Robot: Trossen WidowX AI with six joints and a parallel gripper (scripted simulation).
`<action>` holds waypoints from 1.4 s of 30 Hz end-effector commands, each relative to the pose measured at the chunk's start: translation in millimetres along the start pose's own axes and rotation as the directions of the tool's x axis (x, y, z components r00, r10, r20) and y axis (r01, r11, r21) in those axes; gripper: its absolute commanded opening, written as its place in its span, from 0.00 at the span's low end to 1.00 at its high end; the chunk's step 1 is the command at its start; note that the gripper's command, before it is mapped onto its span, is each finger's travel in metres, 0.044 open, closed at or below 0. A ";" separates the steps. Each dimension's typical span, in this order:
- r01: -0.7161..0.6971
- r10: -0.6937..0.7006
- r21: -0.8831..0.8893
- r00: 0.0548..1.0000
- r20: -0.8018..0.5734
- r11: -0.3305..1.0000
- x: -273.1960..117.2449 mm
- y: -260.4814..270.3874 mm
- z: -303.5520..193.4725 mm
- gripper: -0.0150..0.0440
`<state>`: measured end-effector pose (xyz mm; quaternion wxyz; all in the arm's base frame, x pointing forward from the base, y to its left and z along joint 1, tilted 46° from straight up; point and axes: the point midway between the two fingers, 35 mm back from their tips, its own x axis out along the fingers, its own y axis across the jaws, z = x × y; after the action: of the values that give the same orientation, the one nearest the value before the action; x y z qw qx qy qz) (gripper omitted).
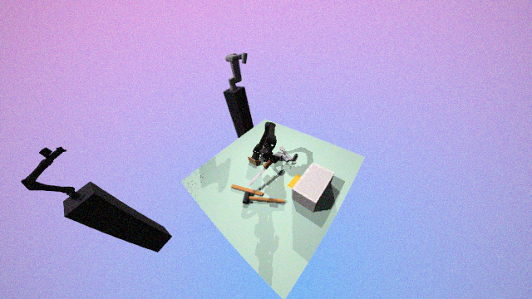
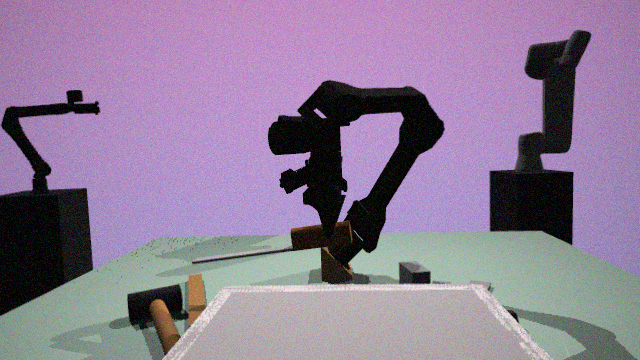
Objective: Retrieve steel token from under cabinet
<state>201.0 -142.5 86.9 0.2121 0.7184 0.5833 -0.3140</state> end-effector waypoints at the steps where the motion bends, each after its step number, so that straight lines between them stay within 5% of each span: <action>1: -0.003 0.003 -0.006 1.000 0.012 1.000 -2.5 1.4 8.2 0.25; 42: 0.000 0.001 -0.121 1.000 0.009 0.993 -1.9 4.7 36.5 0.25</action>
<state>198.4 -167.6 60.6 0.2450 0.7065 0.5995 -0.2854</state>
